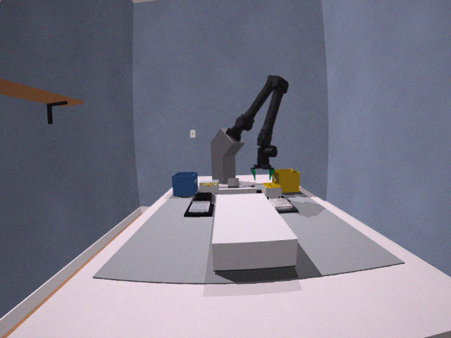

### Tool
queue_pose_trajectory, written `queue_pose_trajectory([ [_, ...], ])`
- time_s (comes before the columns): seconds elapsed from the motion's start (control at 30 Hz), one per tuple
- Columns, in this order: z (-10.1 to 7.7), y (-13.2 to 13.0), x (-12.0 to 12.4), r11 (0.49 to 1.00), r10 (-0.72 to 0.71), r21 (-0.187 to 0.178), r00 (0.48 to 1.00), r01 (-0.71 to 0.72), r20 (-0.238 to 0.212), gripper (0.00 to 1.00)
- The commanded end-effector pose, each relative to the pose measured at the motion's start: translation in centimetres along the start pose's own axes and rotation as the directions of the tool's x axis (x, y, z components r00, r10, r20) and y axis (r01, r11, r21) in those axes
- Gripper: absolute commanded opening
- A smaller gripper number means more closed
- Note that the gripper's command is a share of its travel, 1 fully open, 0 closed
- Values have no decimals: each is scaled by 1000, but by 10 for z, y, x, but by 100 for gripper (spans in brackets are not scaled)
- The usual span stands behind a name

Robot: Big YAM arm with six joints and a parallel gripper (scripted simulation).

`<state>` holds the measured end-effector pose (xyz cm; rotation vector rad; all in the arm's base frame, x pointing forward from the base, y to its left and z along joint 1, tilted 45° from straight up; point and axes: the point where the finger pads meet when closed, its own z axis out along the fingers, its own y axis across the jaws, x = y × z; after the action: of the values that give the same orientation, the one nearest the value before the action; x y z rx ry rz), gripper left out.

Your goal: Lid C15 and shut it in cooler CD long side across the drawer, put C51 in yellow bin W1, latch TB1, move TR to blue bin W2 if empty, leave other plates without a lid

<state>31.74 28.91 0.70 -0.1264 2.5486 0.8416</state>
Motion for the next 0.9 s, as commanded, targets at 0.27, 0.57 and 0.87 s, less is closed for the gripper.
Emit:
queue_pose_trajectory([
  [0.27,16,4,1,1000,-1,-8,1000,1,2,100],
  [0.57,28,4,1,1000,-1,-8,1000,1,2,100],
  [0.87,29,-1,1,1000,1,1,1000,-1,2,100],
])
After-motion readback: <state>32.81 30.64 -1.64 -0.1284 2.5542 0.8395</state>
